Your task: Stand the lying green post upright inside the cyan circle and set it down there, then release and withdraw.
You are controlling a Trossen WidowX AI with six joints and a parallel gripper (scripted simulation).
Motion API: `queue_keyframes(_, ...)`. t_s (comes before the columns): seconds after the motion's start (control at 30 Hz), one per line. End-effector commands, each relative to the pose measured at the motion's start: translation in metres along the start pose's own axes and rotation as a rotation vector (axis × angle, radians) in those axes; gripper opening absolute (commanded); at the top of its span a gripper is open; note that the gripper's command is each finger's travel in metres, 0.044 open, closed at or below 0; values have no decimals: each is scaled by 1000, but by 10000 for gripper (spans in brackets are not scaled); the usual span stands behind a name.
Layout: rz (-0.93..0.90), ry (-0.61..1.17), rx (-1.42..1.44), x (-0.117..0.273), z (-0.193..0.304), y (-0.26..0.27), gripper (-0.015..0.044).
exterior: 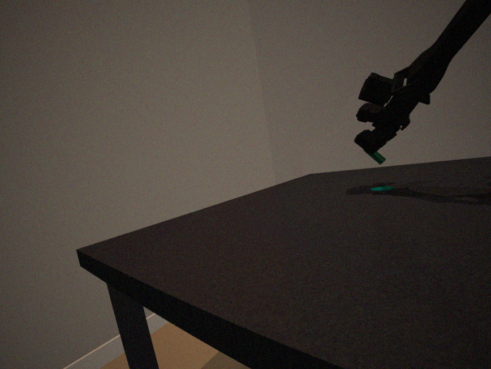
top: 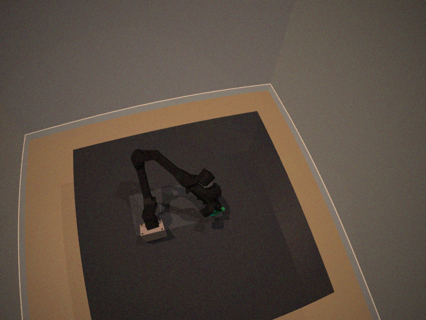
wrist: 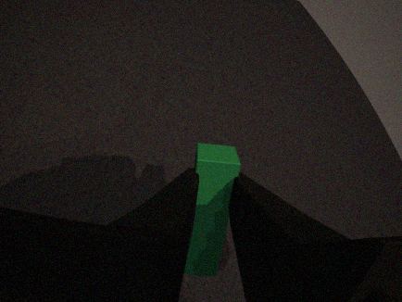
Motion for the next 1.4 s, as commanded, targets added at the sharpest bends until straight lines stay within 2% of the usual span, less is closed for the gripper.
queue_keyframes(0.0, 0, -32, -15, 2, 0, -1, 22)
queue_keyframes(1.37, -73, -303, -125, 23, 3, 3, 22)
Point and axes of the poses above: the point midway between the two fingers, 35 mm back from their tips, its own x axis back along the fingers, its own y axis across the jaws, z = x × y, the point moved 1 cm from there along x, back along the fingers, and after that the axes turned 3 degrees about -x, right-handed, at the moved point
